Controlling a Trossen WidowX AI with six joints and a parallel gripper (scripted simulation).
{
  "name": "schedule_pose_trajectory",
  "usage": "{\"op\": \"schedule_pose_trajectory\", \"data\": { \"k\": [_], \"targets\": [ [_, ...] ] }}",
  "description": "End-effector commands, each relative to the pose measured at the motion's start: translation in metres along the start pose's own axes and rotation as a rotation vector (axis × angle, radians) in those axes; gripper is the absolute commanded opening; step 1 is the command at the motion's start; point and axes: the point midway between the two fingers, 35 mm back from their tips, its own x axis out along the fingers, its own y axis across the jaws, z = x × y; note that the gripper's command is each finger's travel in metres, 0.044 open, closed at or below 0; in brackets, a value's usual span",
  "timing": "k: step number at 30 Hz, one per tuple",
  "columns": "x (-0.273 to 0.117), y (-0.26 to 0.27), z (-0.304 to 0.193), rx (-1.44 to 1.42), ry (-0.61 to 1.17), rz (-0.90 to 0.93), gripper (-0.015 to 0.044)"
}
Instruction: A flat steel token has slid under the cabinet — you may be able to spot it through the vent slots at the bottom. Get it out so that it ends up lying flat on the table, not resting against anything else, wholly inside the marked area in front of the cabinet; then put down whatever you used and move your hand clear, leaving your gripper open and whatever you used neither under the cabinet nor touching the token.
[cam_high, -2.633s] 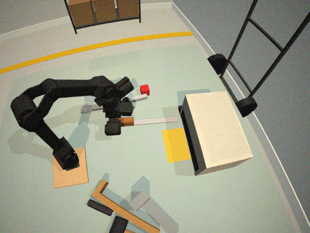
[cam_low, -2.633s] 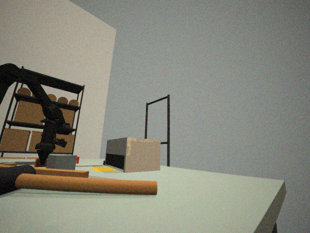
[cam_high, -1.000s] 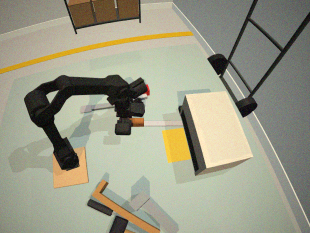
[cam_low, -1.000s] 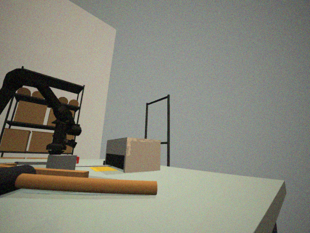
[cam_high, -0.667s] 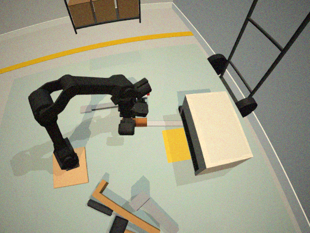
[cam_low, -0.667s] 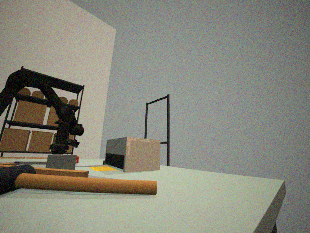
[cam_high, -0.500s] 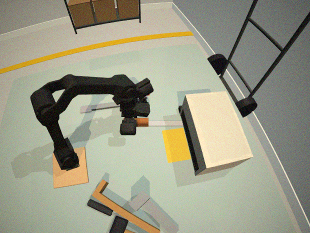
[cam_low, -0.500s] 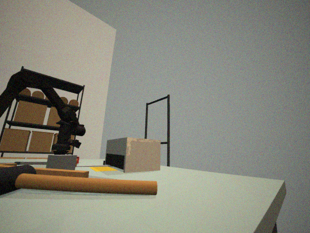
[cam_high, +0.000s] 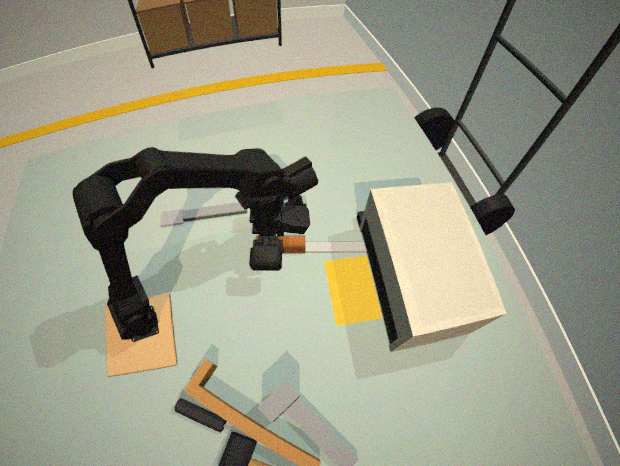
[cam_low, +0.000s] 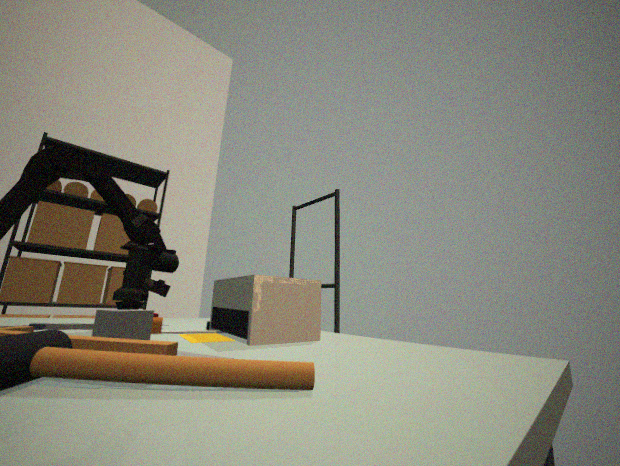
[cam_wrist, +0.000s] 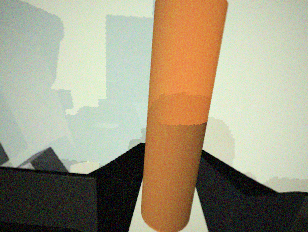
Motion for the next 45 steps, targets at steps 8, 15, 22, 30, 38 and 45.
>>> {"op": "schedule_pose_trajectory", "data": {
  "k": [8,15,22,30,38,45],
  "targets": [
    [-0.001,0.000,0.016,-0.001,-0.008,0.002,0.0000],
    [-0.001,0.000,0.024,-0.001,-0.008,0.002,0.0000],
    [-0.001,0.000,0.032,-0.001,-0.009,0.002,0.0000],
    [-0.001,0.000,0.041,-0.001,-0.010,0.002,0.0000],
    [-0.001,0.000,0.050,-0.001,-0.010,0.002,0.0000],
    [-0.002,0.000,0.057,-0.001,-0.011,0.002,0.0000]
  ]
}}
